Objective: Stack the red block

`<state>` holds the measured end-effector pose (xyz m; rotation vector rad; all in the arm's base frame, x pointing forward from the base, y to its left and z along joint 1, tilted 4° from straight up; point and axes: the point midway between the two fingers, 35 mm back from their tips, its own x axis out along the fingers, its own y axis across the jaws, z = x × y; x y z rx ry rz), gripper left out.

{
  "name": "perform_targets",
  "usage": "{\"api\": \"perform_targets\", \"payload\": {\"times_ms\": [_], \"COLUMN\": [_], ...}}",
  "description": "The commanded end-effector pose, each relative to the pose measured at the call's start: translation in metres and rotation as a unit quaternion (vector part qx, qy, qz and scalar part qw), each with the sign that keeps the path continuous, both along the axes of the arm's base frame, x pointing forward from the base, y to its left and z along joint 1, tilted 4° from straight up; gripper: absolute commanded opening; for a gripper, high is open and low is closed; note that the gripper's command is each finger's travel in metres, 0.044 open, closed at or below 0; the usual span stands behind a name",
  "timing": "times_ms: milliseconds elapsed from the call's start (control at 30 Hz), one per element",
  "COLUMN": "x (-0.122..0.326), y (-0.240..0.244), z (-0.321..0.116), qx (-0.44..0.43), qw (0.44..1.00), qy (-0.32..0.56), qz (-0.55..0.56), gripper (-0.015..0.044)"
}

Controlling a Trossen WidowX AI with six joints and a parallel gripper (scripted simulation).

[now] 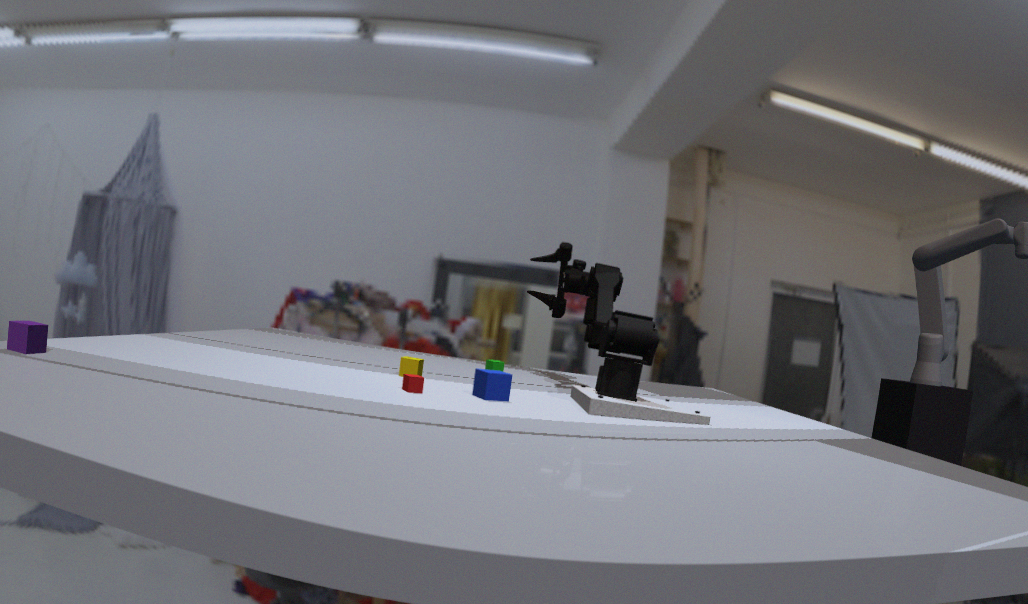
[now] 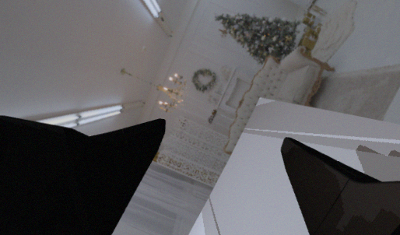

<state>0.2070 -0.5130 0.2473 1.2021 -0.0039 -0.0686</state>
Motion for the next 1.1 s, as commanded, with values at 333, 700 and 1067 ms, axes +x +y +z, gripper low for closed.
{"api": "perform_targets", "payload": {"times_ms": [333, 700, 1067], "x": [-0.038, -0.099, -0.137], "y": [0.007, 0.085, 0.222], "z": [0.102, 0.274, 0.397], "qx": [-0.085, -0.274, -0.408], "qw": [0.992, 0.933, 0.850], "qy": [-0.027, -0.102, -0.198], "qz": [-0.092, -0.210, -0.269], "gripper": [0.0440, 0.0440, 0.0440]}}
